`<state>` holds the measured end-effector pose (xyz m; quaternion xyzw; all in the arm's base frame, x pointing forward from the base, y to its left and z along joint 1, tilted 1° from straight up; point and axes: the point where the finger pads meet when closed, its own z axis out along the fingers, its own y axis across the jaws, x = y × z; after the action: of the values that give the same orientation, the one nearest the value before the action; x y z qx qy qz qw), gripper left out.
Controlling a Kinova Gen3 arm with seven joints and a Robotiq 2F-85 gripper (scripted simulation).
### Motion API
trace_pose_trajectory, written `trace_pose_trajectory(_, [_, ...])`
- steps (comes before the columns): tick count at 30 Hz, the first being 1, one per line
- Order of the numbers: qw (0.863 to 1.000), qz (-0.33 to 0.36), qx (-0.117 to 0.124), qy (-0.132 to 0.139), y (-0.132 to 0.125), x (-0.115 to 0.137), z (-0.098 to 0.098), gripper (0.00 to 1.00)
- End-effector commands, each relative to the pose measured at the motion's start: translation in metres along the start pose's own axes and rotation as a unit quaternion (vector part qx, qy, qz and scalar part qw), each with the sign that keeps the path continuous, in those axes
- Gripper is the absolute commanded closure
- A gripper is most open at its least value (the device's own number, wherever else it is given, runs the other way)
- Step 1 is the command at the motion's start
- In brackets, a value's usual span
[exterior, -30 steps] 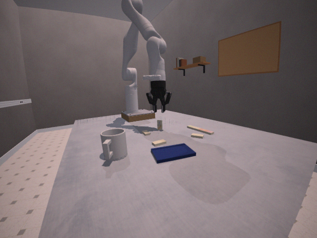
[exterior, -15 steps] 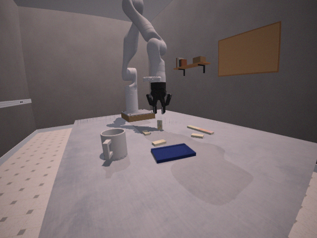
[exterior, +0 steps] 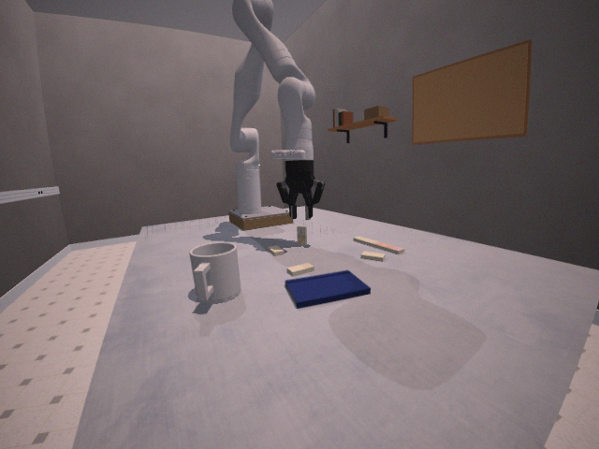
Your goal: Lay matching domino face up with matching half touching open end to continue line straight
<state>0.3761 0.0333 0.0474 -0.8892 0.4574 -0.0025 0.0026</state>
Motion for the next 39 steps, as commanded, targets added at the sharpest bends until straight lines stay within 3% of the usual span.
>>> trace_pose_trajectory(1, [1.0,0.0,0.001,0.001,-0.0005,0.0,0.0034,0.53])
trace_pose_trajectory(39, [1.0,0.0,0.001,0.001,-0.0005,-0.0006,0.013,0.53])
